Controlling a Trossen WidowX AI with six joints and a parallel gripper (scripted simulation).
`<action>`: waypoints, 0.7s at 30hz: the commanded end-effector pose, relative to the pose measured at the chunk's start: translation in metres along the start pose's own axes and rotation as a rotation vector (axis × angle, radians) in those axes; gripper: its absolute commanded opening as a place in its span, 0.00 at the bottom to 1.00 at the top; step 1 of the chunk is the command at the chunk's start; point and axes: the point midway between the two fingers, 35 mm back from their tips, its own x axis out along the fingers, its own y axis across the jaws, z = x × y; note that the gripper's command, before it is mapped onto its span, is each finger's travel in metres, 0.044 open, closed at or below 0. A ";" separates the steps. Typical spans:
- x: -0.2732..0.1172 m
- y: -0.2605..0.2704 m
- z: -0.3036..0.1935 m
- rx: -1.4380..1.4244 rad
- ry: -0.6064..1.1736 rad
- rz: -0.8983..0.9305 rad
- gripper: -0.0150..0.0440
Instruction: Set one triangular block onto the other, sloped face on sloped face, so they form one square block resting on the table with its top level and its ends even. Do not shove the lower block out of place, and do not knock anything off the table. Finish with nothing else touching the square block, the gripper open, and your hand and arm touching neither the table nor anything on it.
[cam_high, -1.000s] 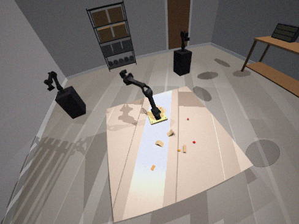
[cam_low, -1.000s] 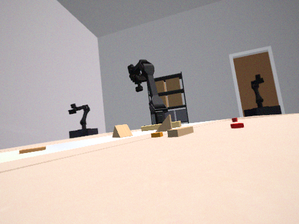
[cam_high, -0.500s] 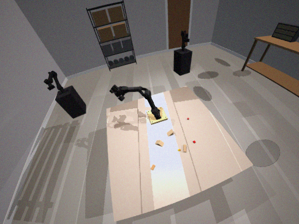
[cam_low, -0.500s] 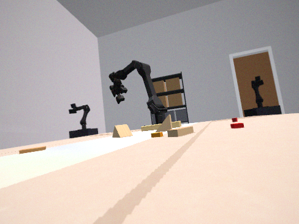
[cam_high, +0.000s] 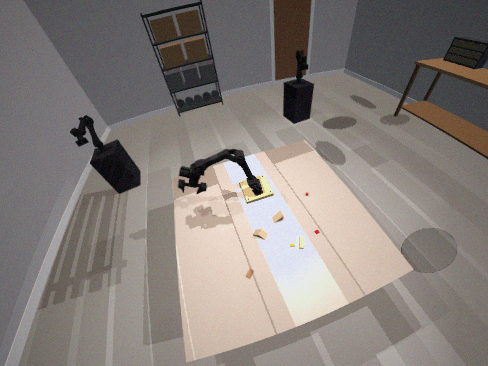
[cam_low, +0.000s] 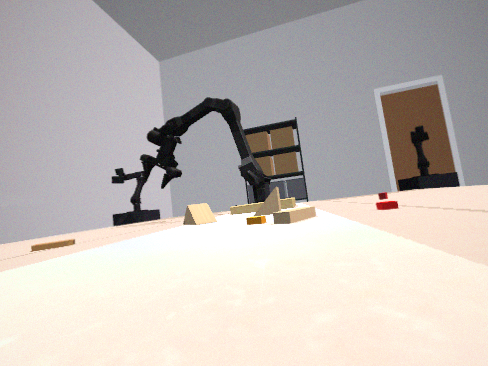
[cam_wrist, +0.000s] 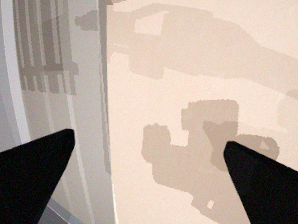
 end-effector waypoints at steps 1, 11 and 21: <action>0.011 -0.035 -0.063 -0.116 0.165 -0.112 1.00; -0.009 -0.139 -0.198 -0.382 0.559 -0.388 1.00; -0.073 -0.263 -0.279 -0.593 0.906 -0.721 1.00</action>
